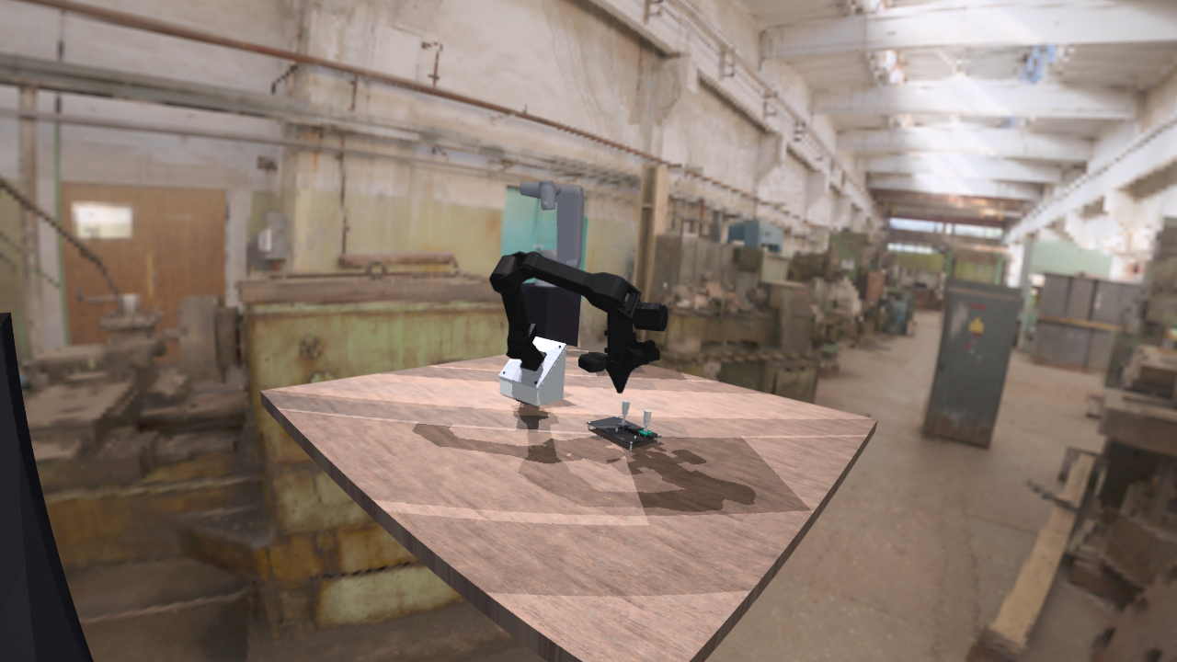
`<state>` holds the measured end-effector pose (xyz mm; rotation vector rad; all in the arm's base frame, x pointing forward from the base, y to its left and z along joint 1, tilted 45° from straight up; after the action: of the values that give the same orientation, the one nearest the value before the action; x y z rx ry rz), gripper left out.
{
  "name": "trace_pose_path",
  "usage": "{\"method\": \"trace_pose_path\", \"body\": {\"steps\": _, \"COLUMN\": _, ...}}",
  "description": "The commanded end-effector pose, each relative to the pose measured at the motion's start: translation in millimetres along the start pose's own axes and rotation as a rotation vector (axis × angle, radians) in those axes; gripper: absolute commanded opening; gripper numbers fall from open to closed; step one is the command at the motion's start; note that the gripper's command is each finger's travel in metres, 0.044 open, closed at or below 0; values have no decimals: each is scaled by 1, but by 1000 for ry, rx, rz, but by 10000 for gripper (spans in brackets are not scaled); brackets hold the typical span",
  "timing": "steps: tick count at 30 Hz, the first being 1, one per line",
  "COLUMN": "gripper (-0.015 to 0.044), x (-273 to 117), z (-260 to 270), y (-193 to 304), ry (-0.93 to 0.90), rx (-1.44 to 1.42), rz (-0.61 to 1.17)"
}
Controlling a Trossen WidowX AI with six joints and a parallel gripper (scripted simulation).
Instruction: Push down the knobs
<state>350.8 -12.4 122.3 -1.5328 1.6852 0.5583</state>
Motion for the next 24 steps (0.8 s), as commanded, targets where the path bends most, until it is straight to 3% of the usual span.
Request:
{"method": "trace_pose_path", "body": {"steps": 1, "gripper": 0, "x": -4, "z": 20, "y": 4, "ry": 47, "rx": -147, "rz": 10}}
{"method": "trace_pose_path", "body": {"steps": 8, "gripper": 0, "x": -13, "z": 43, "y": 11, "ry": 106, "rx": -332, "rz": 19}}
{"method": "trace_pose_path", "body": {"steps": 24, "gripper": 0, "x": 7, "z": 41, "y": 11, "ry": 109, "rx": -337, "rz": 19}}
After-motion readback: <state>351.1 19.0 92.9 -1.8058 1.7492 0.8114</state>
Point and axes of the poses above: the point midway between the two fingers, 35 mm back from their tips, its own x axis out along the fingers, its own z axis across the jaws, y = z × x, the point moved 4 cm from there along -x, back along the fingers, and after that the axes turned 10 degrees about -x, right-handed, at the moved point
